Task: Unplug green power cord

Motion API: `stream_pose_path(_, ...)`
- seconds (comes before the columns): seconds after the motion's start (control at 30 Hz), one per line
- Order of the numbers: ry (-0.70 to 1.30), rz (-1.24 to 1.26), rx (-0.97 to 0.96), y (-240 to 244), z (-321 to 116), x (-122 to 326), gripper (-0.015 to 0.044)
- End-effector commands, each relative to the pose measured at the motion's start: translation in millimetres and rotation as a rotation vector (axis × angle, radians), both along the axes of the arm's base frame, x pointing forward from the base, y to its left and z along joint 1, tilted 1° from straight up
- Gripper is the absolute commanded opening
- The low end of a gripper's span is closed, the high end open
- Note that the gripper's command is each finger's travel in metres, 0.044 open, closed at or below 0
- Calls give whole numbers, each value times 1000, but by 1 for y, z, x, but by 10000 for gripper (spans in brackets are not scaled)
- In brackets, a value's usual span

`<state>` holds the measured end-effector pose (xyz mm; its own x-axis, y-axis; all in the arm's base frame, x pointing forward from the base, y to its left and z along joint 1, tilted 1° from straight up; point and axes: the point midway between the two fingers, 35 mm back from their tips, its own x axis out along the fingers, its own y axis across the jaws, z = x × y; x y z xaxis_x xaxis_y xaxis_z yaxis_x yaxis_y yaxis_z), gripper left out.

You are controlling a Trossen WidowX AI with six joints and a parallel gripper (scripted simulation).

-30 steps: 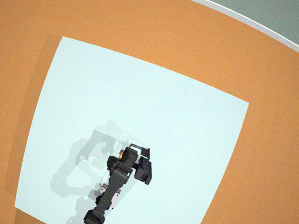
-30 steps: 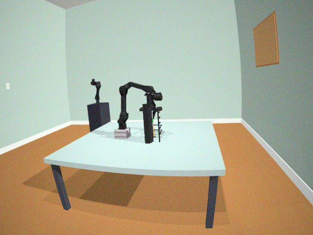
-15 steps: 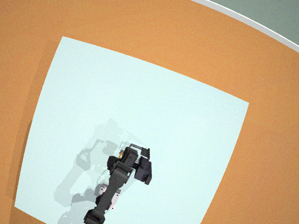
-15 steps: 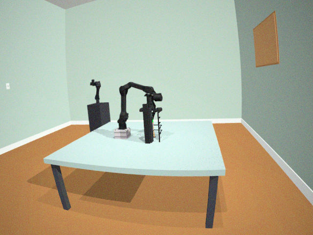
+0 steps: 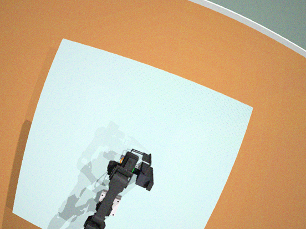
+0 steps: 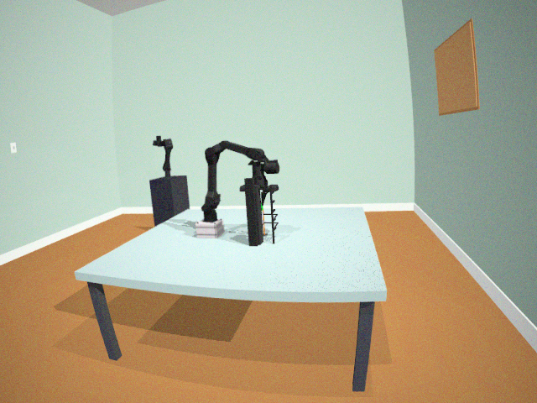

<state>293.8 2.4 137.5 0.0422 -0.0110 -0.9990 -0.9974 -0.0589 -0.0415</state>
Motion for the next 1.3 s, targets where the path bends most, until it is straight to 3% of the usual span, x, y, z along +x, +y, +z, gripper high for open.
stream_pose_path(0.0, 0, 10, 32, 19, 1, 0, 0)
stream_pose_path(0.67, 0, 12, 34, 52, 2, -4, 0)
stream_pose_path(1.1, 0, 14, 32, 36, 0, -3, 341)
stream_pose_path(1.23, 0, 15, 34, 55, 5, -3, 440)
stream_pose_path(1.27, 0, 15, 35, 64, 7, -4, 440)
